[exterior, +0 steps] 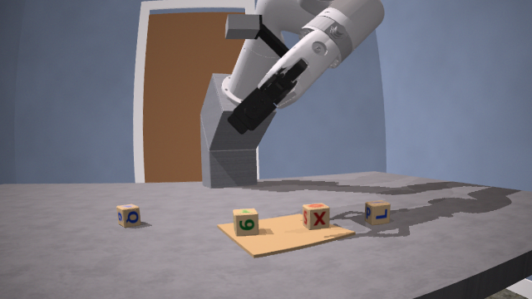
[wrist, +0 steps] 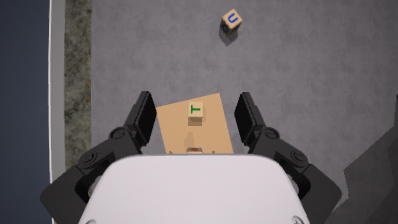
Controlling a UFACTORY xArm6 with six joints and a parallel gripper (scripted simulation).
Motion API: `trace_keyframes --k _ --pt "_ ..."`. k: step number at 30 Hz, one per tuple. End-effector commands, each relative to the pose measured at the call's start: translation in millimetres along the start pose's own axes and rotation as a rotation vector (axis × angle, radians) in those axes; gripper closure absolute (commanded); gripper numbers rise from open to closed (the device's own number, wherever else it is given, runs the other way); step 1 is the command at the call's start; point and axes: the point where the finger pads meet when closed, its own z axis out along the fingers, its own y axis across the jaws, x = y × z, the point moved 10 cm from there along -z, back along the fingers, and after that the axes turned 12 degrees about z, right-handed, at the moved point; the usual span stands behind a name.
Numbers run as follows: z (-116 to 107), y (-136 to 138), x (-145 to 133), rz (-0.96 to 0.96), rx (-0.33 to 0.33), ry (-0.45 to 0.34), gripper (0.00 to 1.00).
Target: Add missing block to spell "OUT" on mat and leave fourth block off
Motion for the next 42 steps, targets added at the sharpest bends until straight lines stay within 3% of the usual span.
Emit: trace_keyframes --k 1,22,31,39,42 --pt "-0.3 -0.7 0.0 0.001 0.001 -0.001 0.0" --pt "3.2 -2.7 1.6 0.005 0.017 0.006 0.0" --pt "33.6 -12.7 16.8 0.02 0.12 0.038 0.0" --pt "47.9 -13.3 25.4 0.019 0.148 0.04 0.0" --pt "63.6 -11.1 36.5 0.015 0.164 0.037 0.0"
